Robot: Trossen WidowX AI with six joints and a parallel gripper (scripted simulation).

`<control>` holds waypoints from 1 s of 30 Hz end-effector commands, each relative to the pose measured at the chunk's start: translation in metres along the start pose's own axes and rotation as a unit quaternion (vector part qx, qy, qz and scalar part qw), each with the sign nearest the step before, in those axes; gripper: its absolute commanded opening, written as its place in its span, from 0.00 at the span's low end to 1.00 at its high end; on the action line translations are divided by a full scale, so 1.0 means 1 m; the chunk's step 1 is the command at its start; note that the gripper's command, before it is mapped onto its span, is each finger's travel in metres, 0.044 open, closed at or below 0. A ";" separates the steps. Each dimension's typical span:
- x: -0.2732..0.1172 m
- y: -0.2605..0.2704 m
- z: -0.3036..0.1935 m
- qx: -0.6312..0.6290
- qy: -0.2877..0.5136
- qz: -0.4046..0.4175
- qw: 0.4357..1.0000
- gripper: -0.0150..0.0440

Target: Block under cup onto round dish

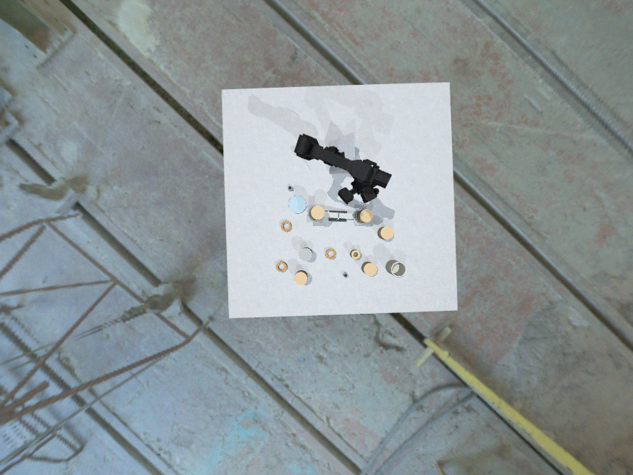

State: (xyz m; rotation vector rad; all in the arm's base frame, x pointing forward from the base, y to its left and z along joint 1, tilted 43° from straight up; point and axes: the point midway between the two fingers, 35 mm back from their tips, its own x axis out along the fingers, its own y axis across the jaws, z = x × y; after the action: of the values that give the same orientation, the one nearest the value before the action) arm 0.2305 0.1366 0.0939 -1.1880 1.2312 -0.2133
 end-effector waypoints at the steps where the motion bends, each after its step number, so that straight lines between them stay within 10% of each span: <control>1: 0.009 0.005 0.010 -0.051 0.020 0.019 0.998 1.00; 30: 0.106 0.045 0.079 -0.426 0.072 0.210 0.877 1.00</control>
State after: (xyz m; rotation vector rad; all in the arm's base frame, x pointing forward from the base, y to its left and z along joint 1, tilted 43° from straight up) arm 0.3118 0.1301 -0.0099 -1.6035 1.7485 0.5858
